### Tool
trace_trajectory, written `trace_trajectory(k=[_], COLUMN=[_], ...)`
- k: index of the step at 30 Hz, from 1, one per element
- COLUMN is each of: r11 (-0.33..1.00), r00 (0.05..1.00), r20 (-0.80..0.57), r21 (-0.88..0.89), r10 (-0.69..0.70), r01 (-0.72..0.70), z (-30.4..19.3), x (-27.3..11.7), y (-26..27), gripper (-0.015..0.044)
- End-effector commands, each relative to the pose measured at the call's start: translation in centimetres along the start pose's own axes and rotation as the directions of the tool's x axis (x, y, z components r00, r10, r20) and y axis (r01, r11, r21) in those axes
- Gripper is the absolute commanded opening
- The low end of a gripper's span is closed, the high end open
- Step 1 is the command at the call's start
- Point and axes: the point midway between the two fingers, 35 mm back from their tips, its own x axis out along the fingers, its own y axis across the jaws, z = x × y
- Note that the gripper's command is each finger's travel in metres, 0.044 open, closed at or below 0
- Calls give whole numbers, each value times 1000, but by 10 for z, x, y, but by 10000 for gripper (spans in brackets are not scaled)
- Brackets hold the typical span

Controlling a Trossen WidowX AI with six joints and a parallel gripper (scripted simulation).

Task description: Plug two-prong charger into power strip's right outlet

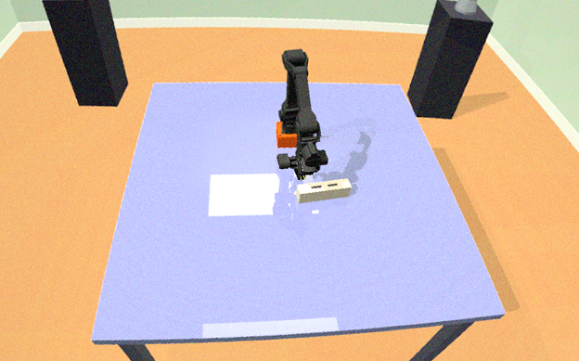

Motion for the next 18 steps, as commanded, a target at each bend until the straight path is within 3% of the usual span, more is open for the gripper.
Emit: trace_trajectory(k=[1,18], r11=[1000,1000], r00=[1000,1000], r20=[0,-1], r21=[-2,-14], r10=[4,5], r01=[-4,-5], z=[-5,-10], x=[3,9], y=[8,26], gripper=[0,0])
